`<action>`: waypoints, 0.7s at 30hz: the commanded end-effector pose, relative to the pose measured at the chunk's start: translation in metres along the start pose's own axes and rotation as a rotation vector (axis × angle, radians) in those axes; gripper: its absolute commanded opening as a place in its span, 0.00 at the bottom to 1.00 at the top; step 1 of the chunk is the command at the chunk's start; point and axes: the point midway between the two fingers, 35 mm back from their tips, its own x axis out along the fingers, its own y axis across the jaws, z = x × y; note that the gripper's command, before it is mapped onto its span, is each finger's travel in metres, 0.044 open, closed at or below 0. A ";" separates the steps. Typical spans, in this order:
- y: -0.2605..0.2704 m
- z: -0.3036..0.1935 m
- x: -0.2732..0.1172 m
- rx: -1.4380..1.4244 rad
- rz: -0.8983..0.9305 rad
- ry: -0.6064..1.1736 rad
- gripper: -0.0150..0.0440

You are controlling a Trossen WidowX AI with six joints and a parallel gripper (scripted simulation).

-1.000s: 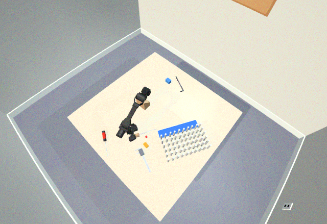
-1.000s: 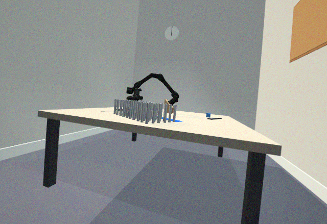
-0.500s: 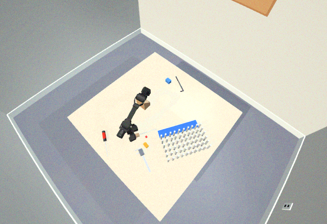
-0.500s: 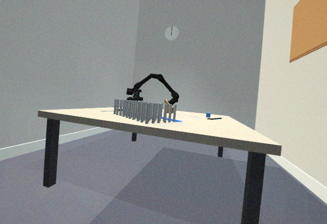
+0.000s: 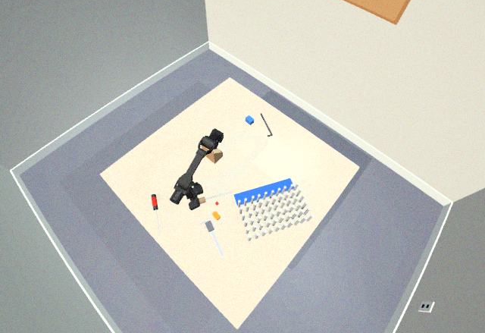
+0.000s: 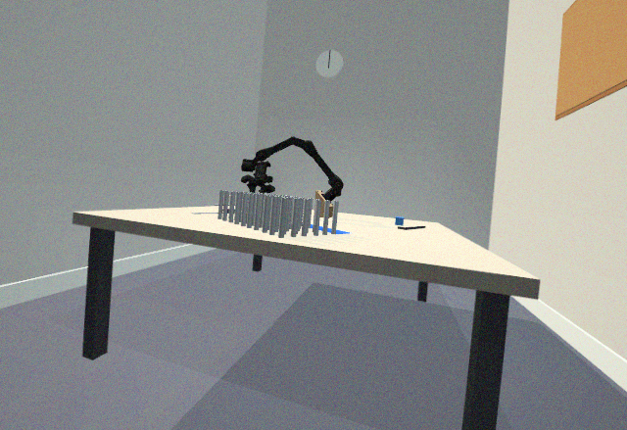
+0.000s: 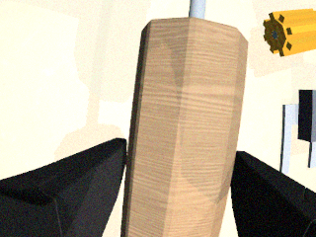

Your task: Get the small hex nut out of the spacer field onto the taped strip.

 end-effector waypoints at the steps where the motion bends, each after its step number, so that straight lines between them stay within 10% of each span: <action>1: -0.008 0.005 -0.024 -0.013 -0.003 0.003 0.25; 21: -0.021 0.037 -0.108 -0.038 0.015 -0.008 0.25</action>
